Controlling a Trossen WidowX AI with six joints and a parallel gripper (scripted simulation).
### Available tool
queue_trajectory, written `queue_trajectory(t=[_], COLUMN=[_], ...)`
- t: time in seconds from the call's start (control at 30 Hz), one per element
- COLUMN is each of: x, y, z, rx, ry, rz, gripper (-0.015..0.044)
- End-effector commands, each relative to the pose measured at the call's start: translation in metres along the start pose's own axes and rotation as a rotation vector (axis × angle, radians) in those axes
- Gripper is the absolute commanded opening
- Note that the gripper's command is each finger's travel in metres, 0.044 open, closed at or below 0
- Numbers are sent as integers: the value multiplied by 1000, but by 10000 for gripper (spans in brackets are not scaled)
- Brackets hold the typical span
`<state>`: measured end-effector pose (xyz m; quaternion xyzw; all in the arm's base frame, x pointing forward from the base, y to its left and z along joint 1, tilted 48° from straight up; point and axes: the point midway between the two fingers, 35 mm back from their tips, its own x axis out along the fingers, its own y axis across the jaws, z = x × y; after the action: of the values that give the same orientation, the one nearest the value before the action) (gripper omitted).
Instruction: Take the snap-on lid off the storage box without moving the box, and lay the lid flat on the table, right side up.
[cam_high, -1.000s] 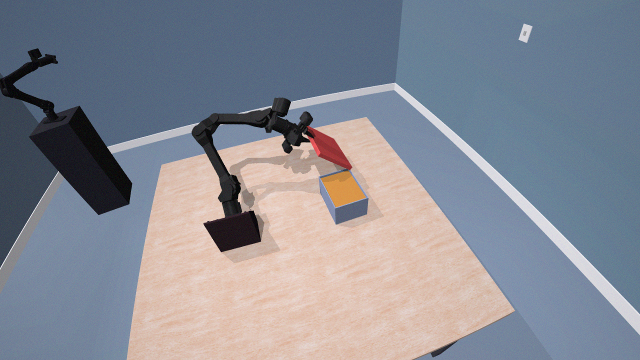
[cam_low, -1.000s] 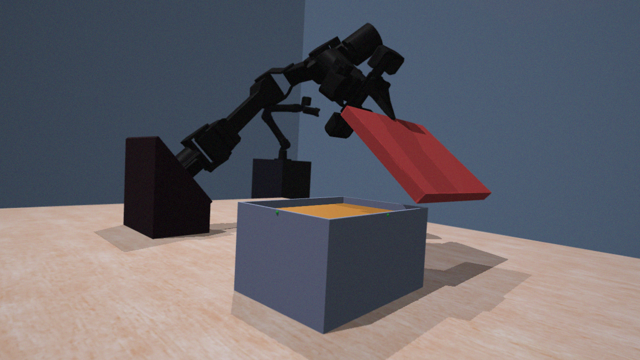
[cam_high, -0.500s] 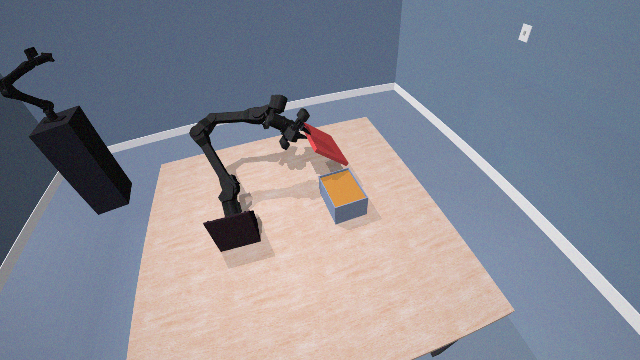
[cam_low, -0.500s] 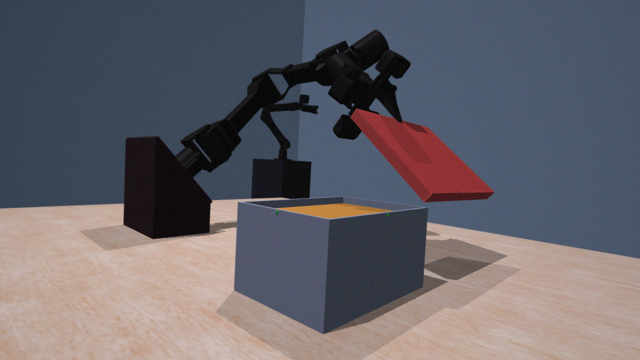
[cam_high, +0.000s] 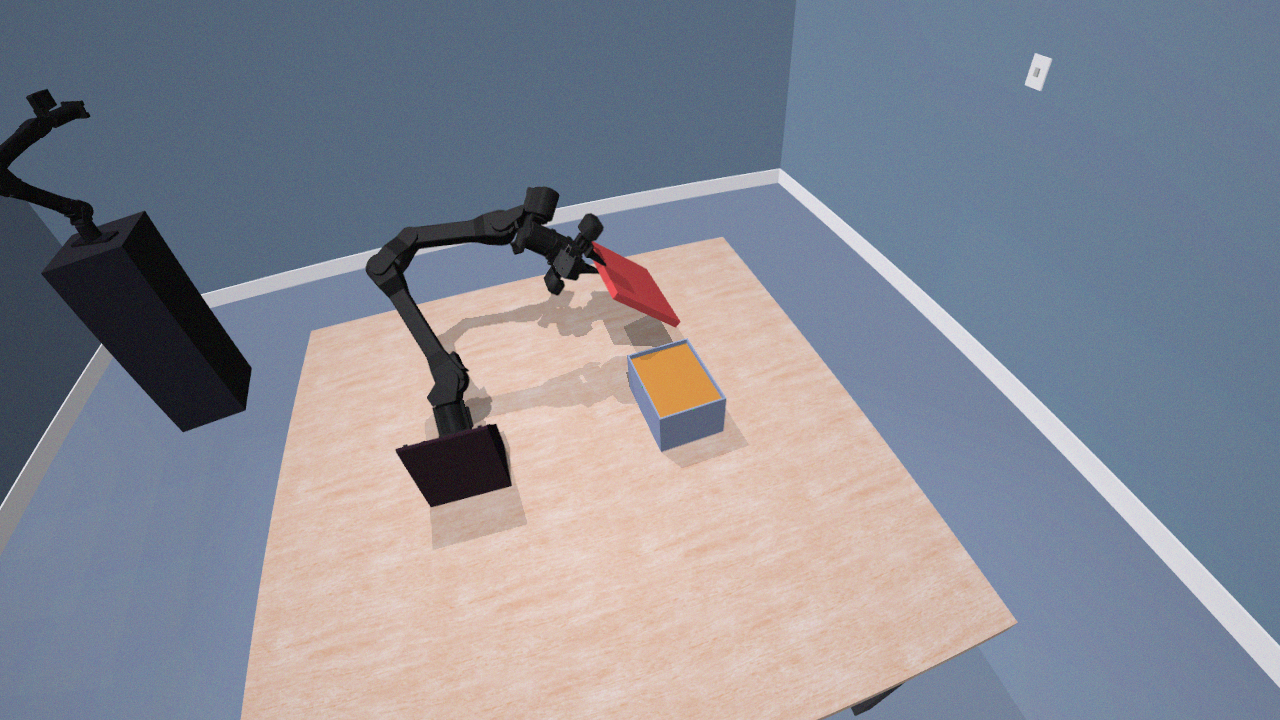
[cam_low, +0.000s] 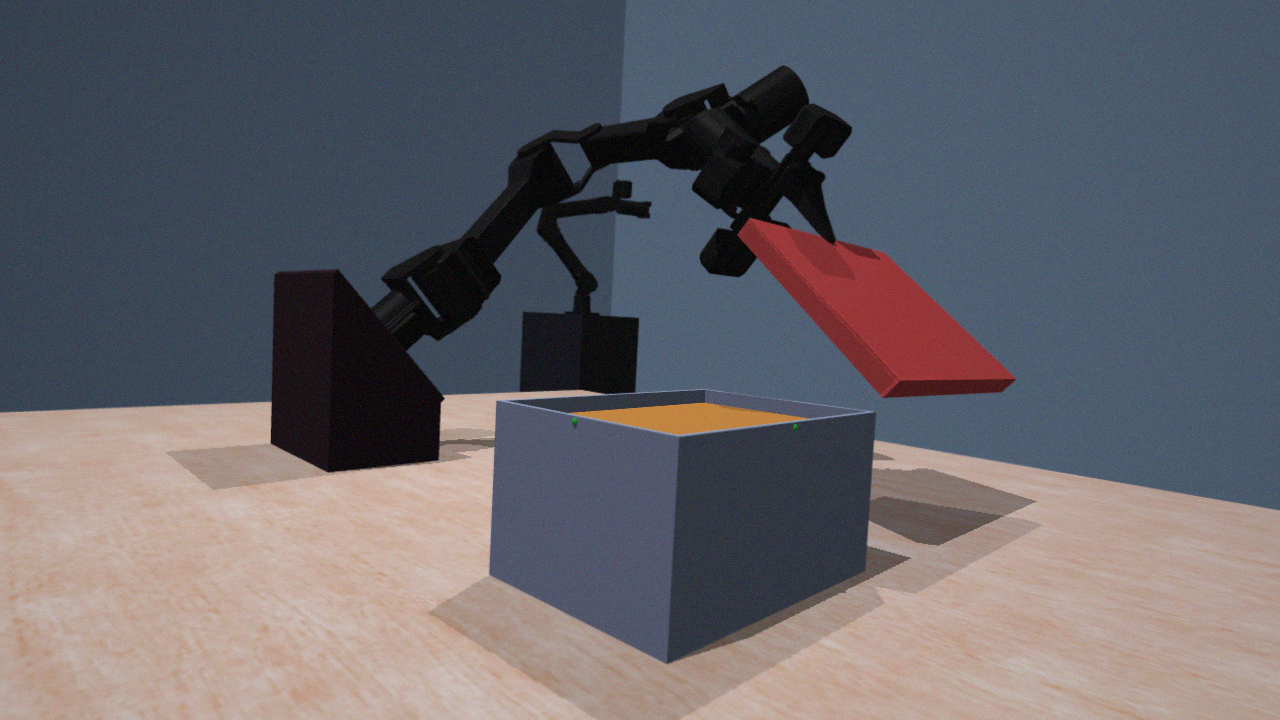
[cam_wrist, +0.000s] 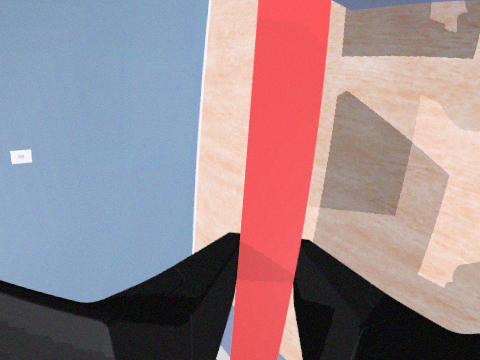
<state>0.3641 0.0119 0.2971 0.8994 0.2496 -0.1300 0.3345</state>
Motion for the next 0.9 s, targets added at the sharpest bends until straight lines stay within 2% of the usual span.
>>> queue_trajectory(t=[0.0, 0.3, 0.87], x=[-3, -5, 5], y=[3, 1, -11], z=[-11, -28, -22], rx=[0, 0, 0], ry=[-2, -1, 0], rz=[14, 15, 15], gripper=[0, 0, 0])
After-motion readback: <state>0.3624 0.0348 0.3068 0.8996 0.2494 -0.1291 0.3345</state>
